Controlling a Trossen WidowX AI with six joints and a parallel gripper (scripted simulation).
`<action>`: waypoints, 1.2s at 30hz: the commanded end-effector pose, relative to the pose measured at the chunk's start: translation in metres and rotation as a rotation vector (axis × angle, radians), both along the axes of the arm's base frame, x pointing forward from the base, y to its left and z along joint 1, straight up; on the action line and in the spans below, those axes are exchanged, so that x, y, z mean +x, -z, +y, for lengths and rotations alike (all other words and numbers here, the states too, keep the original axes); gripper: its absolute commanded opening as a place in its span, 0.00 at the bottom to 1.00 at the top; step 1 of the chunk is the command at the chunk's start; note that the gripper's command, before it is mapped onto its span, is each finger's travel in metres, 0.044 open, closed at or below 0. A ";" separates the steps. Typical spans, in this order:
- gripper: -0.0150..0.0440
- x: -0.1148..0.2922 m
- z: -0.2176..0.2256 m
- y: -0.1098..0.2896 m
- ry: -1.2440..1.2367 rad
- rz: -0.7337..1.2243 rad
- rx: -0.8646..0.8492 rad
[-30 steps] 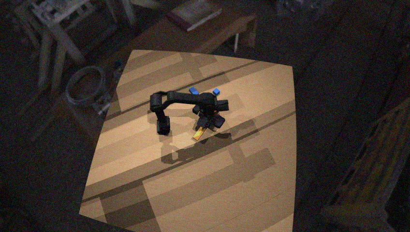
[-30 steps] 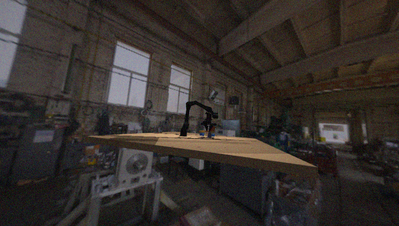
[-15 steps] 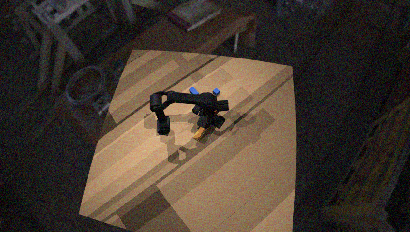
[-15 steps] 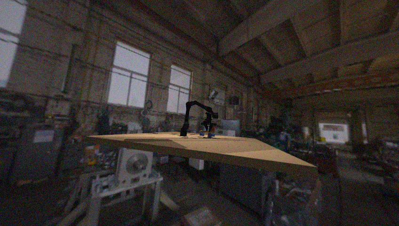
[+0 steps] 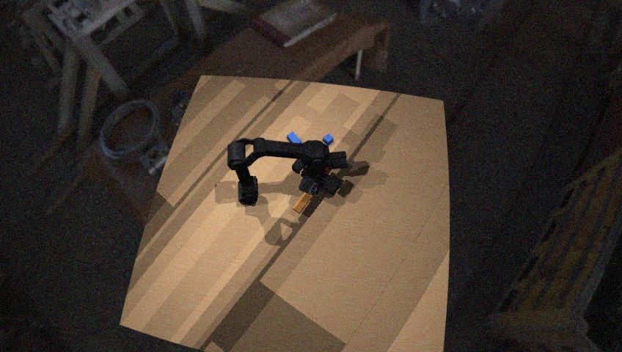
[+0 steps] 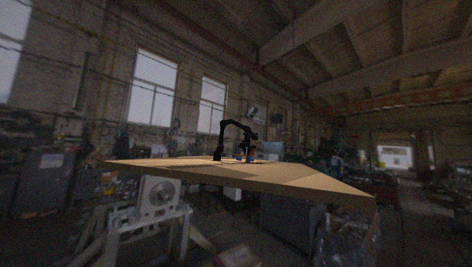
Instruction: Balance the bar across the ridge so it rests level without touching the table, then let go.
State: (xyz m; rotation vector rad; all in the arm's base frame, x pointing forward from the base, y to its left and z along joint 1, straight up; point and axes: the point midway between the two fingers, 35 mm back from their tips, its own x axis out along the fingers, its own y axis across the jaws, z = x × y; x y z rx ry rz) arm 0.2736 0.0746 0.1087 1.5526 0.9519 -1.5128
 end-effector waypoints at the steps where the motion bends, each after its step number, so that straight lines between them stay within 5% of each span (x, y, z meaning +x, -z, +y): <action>1: 0.34 0.000 0.000 0.000 0.000 0.000 0.000; 6: 0.54 0.000 0.000 0.000 0.000 0.000 0.000; 36: 0.54 0.000 0.000 0.000 0.000 0.000 0.000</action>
